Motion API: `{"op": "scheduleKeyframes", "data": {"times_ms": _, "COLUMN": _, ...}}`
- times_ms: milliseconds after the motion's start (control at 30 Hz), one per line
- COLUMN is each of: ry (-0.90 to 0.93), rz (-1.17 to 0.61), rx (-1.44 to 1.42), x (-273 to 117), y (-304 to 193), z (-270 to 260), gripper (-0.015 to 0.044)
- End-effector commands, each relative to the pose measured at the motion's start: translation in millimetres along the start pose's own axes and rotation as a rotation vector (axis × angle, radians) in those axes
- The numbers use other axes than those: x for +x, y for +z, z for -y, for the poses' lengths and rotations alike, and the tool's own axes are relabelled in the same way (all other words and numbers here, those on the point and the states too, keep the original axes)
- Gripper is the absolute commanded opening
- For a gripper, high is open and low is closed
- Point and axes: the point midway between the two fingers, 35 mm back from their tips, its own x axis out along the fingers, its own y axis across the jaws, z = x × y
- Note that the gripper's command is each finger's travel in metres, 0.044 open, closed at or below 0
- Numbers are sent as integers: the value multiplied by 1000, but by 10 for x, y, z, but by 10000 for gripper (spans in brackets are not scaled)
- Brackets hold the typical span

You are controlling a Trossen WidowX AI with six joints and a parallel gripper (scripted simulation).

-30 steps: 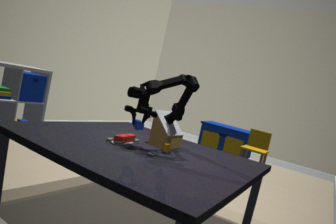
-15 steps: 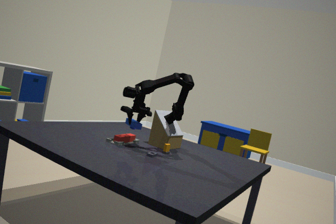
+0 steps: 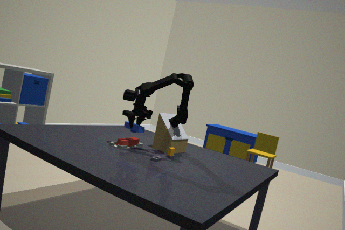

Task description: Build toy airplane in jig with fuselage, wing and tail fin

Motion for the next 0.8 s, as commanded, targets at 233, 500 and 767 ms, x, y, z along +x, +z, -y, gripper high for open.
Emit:
{"op": "scheduleKeyframes", "data": {"times_ms": 233, "ry": 6, "rz": 18, "rx": -207, "x": 111, "y": -281, "z": -210, "gripper": 0}}
{"op": "scheduleKeyframes", "data": {"times_ms": 500, "ry": 5, "rz": 25, "rx": -275, "x": 142, "y": -356, "z": -273, "gripper": 79}}
{"op": "scheduleKeyframes", "data": {"times_ms": 767, "ry": 5, "rz": 25, "rx": -275, "x": 144, "y": -355, "z": -276, "gripper": 197}}
